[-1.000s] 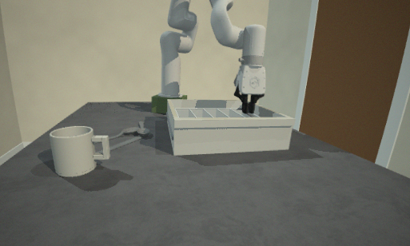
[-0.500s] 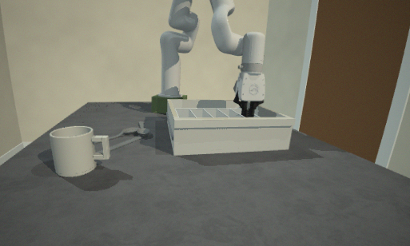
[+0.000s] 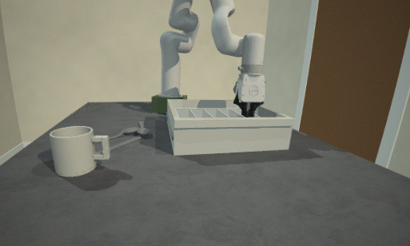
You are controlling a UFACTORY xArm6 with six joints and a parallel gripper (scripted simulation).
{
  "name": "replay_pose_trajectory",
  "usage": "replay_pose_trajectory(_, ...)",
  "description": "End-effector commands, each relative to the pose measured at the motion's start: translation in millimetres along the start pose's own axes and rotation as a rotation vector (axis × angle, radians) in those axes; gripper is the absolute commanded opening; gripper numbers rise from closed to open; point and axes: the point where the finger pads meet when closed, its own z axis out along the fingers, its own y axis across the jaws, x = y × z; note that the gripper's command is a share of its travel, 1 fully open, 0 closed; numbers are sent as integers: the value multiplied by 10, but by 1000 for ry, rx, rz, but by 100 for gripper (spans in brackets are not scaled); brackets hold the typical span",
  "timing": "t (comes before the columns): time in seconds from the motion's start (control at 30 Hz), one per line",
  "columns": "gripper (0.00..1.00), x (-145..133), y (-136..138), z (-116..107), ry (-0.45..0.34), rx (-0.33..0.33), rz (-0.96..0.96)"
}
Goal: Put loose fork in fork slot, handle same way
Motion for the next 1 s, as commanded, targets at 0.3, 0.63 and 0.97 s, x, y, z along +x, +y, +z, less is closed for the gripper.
replay_pose_trajectory(0.3, 3, -14, 8, -13, -3, -2, 0)
replay_pose_trajectory(0.63, 24, -14, 8, -13, -3, -2, 0)
replay_pose_trajectory(0.97, 24, -14, 8, -13, -3, -2, 0)
